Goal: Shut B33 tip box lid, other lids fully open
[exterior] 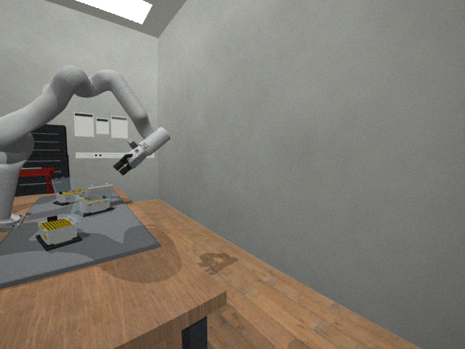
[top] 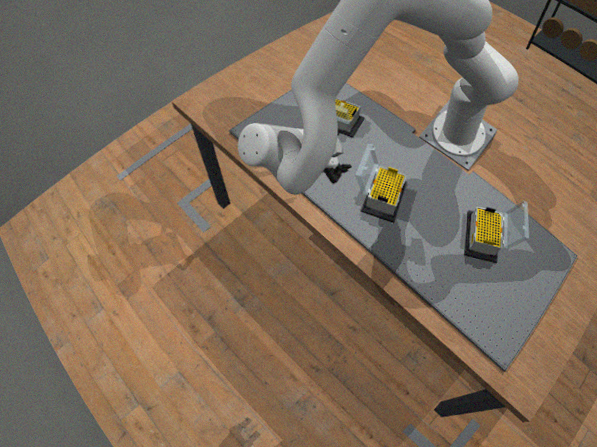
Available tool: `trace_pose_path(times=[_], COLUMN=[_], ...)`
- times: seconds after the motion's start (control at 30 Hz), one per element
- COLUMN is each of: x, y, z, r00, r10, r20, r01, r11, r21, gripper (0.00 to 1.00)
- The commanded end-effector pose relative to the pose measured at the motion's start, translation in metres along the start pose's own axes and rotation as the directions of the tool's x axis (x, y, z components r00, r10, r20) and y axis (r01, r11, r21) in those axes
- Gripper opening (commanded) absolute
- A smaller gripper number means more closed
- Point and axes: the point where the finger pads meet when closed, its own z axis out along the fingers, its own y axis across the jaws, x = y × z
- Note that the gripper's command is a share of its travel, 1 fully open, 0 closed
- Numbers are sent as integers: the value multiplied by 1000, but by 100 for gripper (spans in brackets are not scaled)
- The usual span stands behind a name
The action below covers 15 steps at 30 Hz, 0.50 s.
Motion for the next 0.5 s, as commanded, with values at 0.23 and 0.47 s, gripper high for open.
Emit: trace_pose_path(times=[0.23, 0.47], x=[27, 41], y=[43, 63], z=[7, 11], r00=[998, 998], r10=[-58, -58], r20=[16, 16], r01=[59, 59], r11=[997, 997], r21=[-49, -49], gripper=[100, 100])
